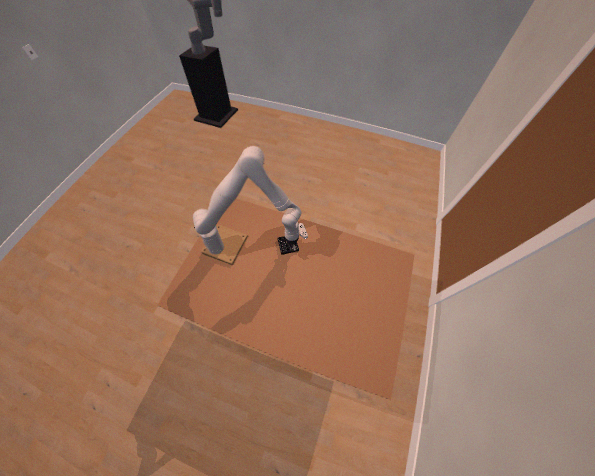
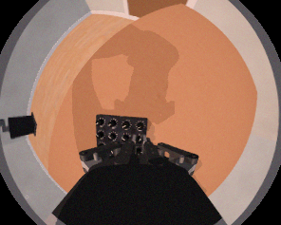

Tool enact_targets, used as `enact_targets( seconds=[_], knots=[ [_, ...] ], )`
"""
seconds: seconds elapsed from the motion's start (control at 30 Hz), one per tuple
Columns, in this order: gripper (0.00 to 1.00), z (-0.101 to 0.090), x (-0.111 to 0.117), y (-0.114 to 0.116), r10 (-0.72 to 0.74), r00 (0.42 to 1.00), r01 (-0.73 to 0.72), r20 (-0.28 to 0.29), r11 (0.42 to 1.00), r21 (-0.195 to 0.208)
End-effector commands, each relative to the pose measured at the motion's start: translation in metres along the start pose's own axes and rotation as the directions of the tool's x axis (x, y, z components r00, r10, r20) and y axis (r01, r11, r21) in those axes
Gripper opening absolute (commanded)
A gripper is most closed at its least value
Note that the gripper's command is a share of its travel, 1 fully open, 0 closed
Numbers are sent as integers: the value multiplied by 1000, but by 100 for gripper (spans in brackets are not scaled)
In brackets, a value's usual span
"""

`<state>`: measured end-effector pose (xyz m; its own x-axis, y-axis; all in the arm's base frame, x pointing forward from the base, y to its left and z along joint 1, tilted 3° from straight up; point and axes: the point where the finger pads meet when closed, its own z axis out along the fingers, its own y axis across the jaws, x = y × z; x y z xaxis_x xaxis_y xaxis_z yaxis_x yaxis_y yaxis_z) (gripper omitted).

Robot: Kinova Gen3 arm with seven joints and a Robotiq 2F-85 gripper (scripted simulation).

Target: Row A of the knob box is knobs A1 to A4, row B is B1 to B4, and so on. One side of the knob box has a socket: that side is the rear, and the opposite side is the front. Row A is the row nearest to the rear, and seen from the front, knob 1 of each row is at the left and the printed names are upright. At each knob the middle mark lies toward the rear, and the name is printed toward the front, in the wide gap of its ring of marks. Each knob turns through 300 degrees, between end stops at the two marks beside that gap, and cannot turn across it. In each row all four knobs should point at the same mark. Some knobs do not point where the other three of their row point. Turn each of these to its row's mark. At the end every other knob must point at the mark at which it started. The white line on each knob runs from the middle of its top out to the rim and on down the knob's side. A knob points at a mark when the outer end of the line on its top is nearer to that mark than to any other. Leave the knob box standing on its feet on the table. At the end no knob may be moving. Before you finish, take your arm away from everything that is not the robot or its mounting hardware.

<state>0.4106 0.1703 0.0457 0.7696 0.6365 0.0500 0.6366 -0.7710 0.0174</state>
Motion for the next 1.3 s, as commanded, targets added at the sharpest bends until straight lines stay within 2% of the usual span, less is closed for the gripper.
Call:
enact_targets(
  seconds=[0.0, 0.37, 0.83, 1.27],
  knots=[
    [8, -1, 1, 0, -1, 1000, 1, -2, 1000, 0],
    [8, -1, 1, 0, -32, 999, 32, -2, 1000, 0],
    [8, -1, 1, 0, -155, 988, 155, -2, 988, 0],
    [8, -1, 1, 0, -393, 920, 393, -1, 920, -1]
  ],
)
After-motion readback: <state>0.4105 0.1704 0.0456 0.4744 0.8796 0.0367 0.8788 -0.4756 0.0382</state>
